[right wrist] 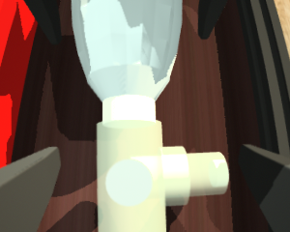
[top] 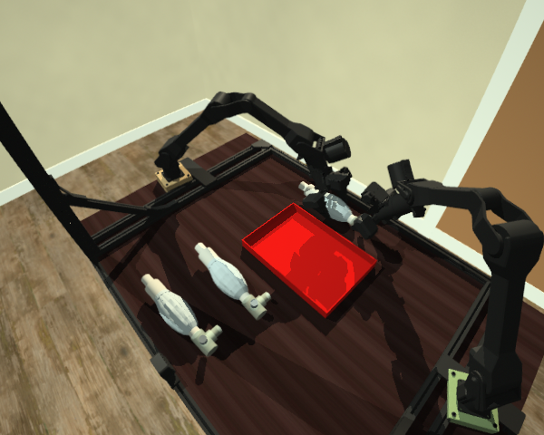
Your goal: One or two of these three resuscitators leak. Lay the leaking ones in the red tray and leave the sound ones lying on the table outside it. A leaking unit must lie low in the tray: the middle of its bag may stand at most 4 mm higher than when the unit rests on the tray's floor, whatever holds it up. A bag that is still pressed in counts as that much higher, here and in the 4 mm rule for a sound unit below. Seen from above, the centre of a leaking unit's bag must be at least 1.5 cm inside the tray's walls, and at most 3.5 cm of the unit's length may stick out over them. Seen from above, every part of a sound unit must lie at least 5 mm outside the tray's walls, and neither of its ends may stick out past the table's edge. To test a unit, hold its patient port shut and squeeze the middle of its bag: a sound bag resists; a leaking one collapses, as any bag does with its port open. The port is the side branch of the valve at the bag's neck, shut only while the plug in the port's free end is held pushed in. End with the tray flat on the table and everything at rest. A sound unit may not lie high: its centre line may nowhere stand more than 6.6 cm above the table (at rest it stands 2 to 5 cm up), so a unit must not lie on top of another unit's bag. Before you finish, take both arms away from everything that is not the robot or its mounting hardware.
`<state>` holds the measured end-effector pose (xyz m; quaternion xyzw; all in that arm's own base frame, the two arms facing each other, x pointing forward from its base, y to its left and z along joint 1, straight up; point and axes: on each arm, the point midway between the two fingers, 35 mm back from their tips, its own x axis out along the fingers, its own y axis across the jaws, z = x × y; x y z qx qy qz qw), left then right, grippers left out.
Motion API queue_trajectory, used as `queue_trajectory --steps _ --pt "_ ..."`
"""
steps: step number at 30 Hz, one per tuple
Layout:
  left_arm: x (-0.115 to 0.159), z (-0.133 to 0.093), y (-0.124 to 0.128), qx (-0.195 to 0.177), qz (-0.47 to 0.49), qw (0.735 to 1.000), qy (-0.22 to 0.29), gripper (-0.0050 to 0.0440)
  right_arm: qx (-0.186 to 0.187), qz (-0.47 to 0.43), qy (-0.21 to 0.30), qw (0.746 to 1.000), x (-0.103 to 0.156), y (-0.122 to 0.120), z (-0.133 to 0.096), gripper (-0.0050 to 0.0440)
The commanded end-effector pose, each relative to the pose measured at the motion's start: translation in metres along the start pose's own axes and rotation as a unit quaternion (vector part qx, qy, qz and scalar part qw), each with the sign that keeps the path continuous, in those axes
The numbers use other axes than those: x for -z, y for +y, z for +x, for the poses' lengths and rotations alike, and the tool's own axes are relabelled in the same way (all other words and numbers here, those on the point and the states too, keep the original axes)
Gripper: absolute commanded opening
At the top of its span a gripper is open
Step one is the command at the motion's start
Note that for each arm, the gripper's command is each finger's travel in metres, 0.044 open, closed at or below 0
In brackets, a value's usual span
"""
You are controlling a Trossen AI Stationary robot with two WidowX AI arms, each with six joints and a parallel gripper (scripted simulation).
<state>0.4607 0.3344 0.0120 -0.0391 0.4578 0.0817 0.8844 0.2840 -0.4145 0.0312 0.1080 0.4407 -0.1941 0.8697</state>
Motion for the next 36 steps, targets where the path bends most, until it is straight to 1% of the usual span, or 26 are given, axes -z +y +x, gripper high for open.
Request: queue_trajectory --steps 1,13,14,19,24,30,31,36 --pt "0.0 0.0 0.0 0.0 0.0 1.0 -0.001 0.044 0.012 -0.009 -0.021 1.0 -0.042 -0.003 -0.048 0.044" --pt "0.0 0.0 0.0 0.0 0.0 1.0 -0.001 0.044 0.012 -0.009 -0.021 1.0 -0.042 -0.003 -0.048 0.044" --pt "-0.001 -0.001 0.0 0.001 0.001 1.0 -0.001 0.044 0.027 -0.005 -0.033 0.999 -0.044 -0.002 -0.059 0.044" --pt "-0.001 -0.001 0.0 0.001 0.001 1.0 -0.001 0.044 0.105 0.016 -0.111 0.988 -0.062 0.004 -0.127 0.044" --pt "-0.001 -0.001 0.0 0.001 0.001 1.0 -0.001 0.044 0.173 0.043 -0.199 0.964 -0.067 0.017 -0.194 0.044" --pt "-0.001 -0.001 0.0 0.001 0.001 1.0 -0.001 0.044 0.173 0.043 -0.199 0.964 -0.067 0.017 -0.194 0.044" --pt "-0.001 -0.001 -0.001 0.001 0.002 1.0 -0.001 0.044 0.18 0.038 -0.221 0.958 -0.078 0.017 -0.209 0.044" --pt "-0.001 -0.001 -0.001 0.001 0.002 1.0 -0.001 0.044 0.235 0.075 -0.316 0.916 -0.064 0.037 -0.271 0.044"
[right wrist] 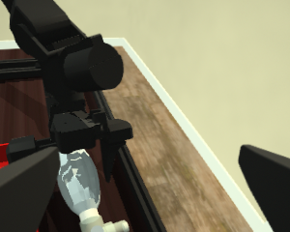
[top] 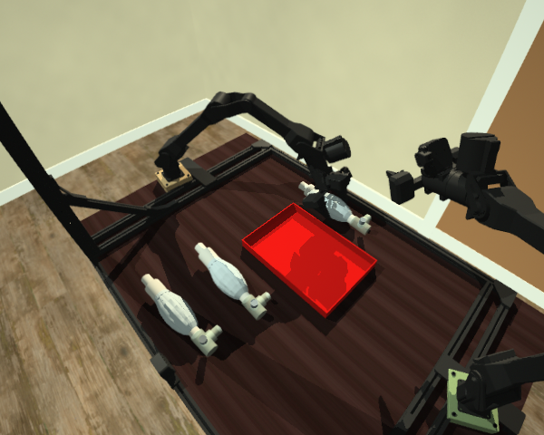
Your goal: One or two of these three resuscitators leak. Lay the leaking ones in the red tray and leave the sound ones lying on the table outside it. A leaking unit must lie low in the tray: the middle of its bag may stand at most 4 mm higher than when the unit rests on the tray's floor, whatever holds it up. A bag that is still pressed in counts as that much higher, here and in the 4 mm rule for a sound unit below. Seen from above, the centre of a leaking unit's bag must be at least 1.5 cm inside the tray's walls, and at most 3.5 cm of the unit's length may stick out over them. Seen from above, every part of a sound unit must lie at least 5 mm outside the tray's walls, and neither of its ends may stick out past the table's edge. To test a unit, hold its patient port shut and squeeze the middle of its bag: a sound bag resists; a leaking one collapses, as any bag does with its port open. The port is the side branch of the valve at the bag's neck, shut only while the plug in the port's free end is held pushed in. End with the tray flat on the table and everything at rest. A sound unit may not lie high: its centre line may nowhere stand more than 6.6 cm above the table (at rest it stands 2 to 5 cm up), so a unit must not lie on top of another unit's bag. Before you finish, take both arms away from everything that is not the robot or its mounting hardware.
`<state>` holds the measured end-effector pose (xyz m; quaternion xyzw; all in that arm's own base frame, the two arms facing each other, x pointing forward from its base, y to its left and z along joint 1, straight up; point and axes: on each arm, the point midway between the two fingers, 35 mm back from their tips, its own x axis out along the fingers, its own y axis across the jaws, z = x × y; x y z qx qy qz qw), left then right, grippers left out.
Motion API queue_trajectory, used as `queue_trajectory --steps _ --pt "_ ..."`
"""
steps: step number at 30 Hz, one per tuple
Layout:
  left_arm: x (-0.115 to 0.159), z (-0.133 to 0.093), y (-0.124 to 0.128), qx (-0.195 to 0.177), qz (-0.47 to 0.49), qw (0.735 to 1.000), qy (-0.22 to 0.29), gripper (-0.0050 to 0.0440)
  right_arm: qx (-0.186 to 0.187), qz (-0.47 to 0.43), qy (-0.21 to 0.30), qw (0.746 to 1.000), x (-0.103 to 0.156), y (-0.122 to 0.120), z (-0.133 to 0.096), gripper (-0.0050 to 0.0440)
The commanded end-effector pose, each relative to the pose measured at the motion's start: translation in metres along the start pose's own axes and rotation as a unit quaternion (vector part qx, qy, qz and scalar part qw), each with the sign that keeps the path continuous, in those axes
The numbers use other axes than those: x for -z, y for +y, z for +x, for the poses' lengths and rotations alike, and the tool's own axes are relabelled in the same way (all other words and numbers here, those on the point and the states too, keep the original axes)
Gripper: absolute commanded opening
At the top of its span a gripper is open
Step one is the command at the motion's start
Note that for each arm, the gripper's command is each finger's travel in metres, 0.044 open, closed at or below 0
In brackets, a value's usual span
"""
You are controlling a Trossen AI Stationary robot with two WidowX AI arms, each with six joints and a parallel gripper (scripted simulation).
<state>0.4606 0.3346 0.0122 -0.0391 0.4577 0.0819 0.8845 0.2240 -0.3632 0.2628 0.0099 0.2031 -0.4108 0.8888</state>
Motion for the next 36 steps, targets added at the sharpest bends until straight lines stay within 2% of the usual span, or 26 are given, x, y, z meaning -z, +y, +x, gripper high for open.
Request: queue_trajectory --steps 1,5,11,12,22,28,29,36 --pt "-0.001 0.0 -0.001 0.001 0.002 1.0 -0.001 0.044 0.049 0.033 -0.08 0.995 -0.013 -0.005 -0.054 0.044" --pt "-0.001 0.0 -0.001 0.001 0.002 1.0 -0.001 0.044 0.089 0.073 -0.163 0.98 -0.015 -0.007 -0.104 0.044" --pt "-0.001 0.0 -0.001 0.001 0.002 1.0 -0.001 0.044 0.089 0.073 -0.163 0.98 -0.015 -0.007 -0.104 0.044" --pt "-0.001 0.0 -0.001 0.0 0.003 1.0 -0.001 0.044 0.084 0.064 -0.163 0.981 -0.025 -0.007 -0.102 0.044" --pt "-0.001 0.0 -0.001 0.0 0.003 1.0 -0.001 0.044 0.105 0.093 -0.204 0.969 -0.013 -0.007 -0.127 0.044" --pt "-0.001 0.0 -0.001 0.0 0.003 1.0 -0.001 0.044 0.105 0.093 -0.204 0.969 -0.013 -0.007 -0.127 0.044" --pt "-0.002 -0.001 0.0 0.0 0.002 1.0 -0.002 0.044 0.116 0.09 -0.206 0.968 -0.019 -0.015 -0.129 0.044" --pt "-0.002 -0.001 0.0 0.0 0.002 1.0 -0.002 0.044 0.211 0.107 -0.193 0.952 0.002 -0.071 -0.145 0.044"
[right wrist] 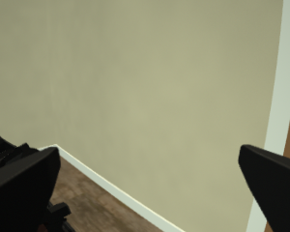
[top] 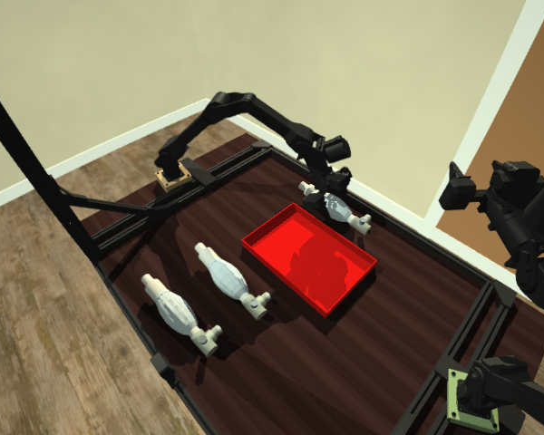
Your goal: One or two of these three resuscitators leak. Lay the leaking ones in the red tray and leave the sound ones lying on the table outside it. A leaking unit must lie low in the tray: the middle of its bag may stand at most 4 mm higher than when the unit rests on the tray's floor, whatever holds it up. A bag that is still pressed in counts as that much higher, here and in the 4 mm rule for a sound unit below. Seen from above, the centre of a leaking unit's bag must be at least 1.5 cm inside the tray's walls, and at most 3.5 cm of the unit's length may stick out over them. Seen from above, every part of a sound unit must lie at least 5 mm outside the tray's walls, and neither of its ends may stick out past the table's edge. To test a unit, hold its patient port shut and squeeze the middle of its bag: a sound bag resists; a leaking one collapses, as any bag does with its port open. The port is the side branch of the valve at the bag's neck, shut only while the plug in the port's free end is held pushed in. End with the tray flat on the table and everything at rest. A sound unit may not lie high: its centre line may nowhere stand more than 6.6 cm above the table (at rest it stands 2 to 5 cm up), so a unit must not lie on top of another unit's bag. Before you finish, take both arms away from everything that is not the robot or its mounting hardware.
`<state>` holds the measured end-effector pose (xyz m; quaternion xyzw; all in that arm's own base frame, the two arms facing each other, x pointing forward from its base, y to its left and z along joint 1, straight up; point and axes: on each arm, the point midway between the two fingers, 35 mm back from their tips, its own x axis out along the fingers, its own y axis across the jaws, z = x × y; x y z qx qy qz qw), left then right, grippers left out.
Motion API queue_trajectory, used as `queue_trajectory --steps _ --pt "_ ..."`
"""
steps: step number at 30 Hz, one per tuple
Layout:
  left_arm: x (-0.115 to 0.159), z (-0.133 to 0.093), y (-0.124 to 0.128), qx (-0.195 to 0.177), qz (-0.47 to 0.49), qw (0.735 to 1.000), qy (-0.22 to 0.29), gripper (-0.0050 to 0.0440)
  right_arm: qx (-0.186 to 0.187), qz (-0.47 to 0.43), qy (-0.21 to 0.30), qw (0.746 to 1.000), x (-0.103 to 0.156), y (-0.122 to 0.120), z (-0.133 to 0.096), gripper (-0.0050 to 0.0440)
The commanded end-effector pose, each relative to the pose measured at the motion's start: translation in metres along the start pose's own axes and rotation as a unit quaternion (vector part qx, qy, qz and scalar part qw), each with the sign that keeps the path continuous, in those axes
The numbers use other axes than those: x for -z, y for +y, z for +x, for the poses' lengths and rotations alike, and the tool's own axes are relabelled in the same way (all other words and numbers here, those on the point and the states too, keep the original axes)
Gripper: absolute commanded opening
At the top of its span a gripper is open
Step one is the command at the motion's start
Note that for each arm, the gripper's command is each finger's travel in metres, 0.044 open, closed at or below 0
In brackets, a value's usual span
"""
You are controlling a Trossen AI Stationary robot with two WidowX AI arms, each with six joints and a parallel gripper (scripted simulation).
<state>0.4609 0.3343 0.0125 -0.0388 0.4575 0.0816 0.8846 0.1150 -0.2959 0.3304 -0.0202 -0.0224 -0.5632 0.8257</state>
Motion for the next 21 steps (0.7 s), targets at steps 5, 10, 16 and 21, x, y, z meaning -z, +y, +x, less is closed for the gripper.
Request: queue_trajectory --steps 5,10,16,21 --pt "-0.001 -0.001 0.0 0.0 0.001 1.0 -0.002 0.044 0.09 -0.001 0.005 0.996 0.007 -0.055 -0.007 0.044" --pt "-0.001 -0.001 0.0 0.0 0.001 1.0 -0.001 0.044 0.058 -0.028 0.044 0.997 0.014 -0.044 0.004 0.044" --pt "-0.001 -0.001 0.0 0.0 0.001 1.0 -0.001 0.044 -0.099 -0.135 0.27 0.948 0.085 -0.02 0.034 0.044" --pt "-0.001 -0.001 0.0 0.0 0.001 1.0 -0.001 0.044 -0.231 -0.16 0.376 0.883 0.123 -0.001 0.032 0.044"
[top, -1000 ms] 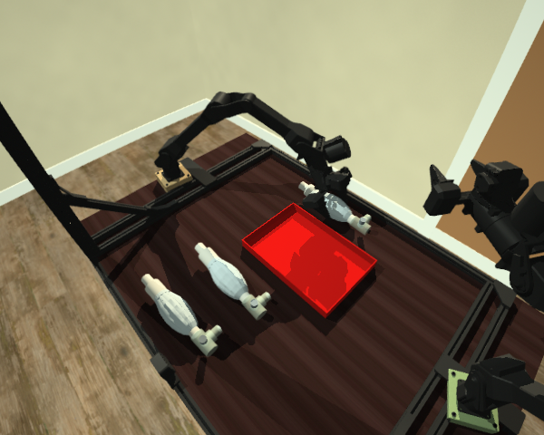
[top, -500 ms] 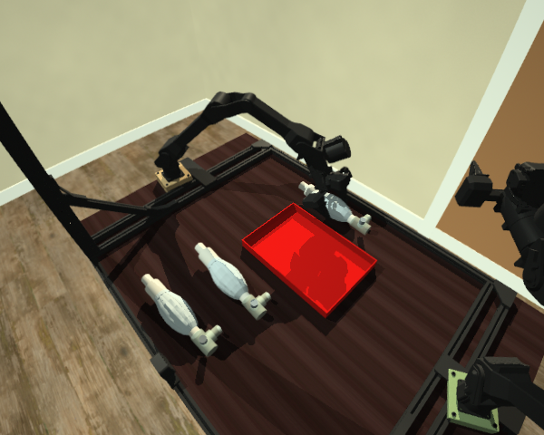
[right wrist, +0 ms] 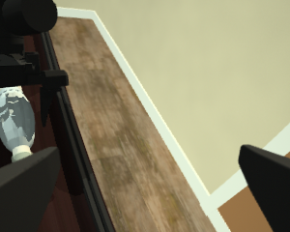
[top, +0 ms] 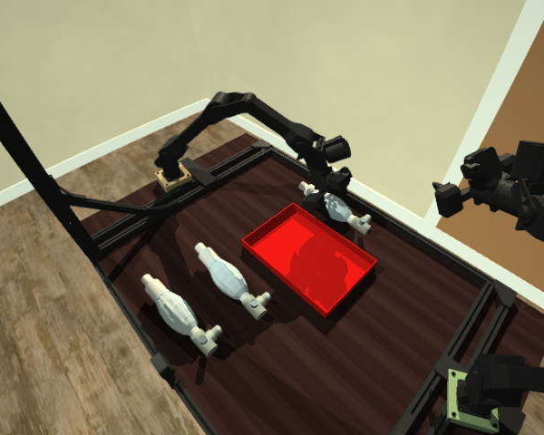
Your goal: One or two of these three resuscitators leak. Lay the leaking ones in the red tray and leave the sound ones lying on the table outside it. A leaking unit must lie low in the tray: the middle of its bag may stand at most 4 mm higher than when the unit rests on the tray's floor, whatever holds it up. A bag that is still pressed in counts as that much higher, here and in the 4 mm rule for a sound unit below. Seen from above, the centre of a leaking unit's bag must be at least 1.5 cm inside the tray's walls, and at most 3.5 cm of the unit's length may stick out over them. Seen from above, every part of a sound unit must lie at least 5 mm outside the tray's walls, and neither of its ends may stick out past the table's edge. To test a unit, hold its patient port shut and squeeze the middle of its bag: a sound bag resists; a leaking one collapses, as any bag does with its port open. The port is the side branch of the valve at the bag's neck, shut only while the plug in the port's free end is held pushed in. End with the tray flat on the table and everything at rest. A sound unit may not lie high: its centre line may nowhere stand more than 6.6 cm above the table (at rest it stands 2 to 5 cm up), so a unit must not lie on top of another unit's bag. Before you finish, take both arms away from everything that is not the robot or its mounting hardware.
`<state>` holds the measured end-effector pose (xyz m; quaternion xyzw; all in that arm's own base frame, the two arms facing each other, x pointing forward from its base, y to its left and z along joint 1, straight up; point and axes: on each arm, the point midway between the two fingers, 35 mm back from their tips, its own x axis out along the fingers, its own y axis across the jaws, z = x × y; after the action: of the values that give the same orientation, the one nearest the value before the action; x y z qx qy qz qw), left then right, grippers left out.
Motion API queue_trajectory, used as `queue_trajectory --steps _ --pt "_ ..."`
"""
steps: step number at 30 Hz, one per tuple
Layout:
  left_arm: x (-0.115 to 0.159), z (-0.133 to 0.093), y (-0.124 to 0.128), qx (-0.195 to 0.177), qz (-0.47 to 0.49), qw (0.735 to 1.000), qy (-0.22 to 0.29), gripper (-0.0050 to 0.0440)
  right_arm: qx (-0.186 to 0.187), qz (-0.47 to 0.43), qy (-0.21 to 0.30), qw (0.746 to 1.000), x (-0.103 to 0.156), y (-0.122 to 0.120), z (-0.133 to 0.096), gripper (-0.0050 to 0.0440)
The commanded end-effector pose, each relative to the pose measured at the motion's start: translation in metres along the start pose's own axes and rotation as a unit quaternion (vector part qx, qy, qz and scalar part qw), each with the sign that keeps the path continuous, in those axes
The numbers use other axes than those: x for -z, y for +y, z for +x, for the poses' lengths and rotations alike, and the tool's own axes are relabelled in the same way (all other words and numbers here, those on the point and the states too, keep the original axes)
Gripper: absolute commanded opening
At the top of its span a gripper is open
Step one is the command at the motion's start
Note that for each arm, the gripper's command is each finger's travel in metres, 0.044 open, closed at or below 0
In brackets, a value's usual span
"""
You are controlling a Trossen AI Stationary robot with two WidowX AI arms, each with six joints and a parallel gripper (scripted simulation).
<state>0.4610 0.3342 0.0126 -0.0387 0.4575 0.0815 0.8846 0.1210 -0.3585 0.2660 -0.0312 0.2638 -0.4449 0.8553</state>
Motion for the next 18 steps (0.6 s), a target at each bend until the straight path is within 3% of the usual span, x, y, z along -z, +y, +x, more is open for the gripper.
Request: queue_trajectory --steps 1,5,6,16,18 --pt "-0.001 -0.001 0.0 0.0 0.001 1.0 -0.001 0.044 -0.14 -0.012 0.137 0.981 0.05 0.036 0.007 0.044" --pt "-0.001 -0.001 0.0 0.0 0.001 1.0 -0.001 0.044 -0.14 -0.012 0.137 0.981 0.05 0.036 0.007 0.044" --pt "0.0 0.0 0.0 0.0 0.001 1.0 -0.001 0.044 -0.097 -0.024 0.085 0.991 0.032 0.023 0.015 0.044" --pt "0.0 0.0 0.0 0.0 0.001 1.0 -0.001 0.044 -0.255 -0.03 0.182 0.949 0.063 0.057 0.01 0.044" --pt "0.0 0.0 0.0 0.0 0.001 1.0 -0.001 0.044 -0.255 -0.03 0.182 0.949 0.063 0.057 0.01 0.044"
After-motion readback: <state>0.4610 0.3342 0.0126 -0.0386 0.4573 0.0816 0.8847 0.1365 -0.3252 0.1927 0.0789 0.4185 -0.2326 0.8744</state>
